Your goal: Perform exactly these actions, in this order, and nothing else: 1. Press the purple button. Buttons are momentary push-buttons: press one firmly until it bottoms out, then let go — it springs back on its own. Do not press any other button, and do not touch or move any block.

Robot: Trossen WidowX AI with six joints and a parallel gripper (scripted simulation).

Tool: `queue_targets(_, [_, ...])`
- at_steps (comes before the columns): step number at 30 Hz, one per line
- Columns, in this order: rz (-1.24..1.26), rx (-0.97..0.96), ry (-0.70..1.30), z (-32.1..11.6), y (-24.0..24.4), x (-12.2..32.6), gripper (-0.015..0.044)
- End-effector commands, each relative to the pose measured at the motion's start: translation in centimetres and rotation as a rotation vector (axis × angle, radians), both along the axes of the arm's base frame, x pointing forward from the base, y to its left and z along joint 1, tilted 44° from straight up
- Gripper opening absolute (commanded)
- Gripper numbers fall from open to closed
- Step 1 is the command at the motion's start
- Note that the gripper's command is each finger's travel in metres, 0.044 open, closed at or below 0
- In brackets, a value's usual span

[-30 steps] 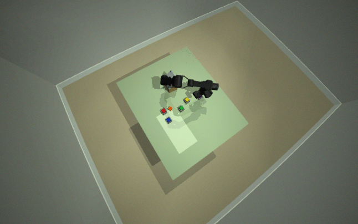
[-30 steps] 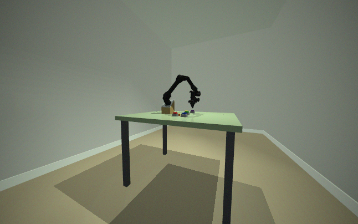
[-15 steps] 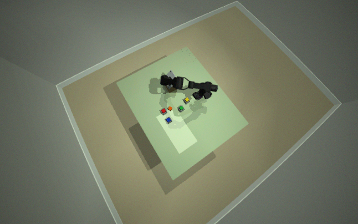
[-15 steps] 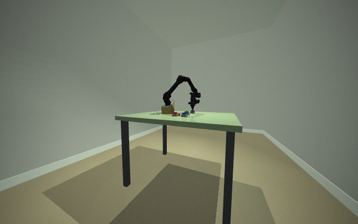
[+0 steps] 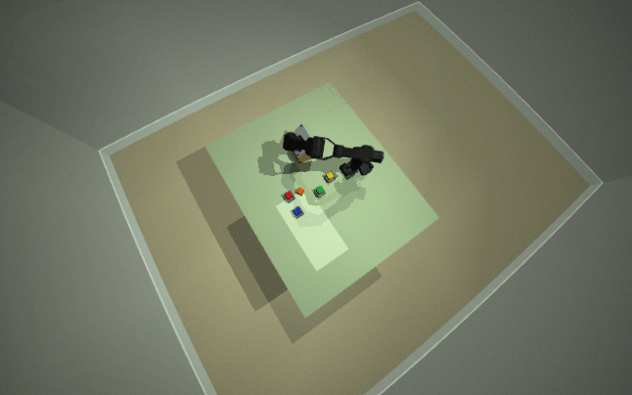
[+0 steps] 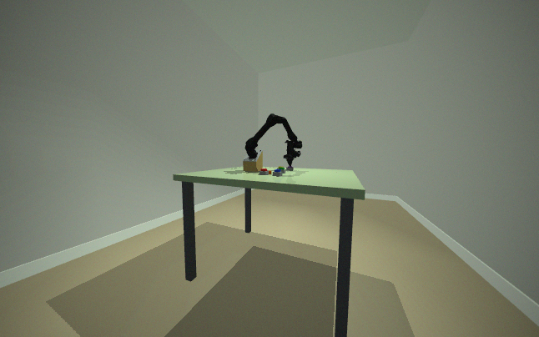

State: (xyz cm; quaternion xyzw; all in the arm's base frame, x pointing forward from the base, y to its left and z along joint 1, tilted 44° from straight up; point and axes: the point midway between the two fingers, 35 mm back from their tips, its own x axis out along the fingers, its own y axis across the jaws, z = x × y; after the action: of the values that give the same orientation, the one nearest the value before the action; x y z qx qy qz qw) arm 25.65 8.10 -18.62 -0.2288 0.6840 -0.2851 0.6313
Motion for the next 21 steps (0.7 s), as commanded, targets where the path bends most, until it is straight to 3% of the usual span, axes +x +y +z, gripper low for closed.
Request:
queue_targets(1, [0.004, -0.004, 0.006, -0.1, -0.1, -0.1, 0.002])
queue_targets(18, [0.004, -0.003, 0.006, 2.4, 2.2, 0.2, 0.002])
queue_targets(21, [0.005, 0.0, 0.007, 4.3, 4.7, 0.1, 0.0099])
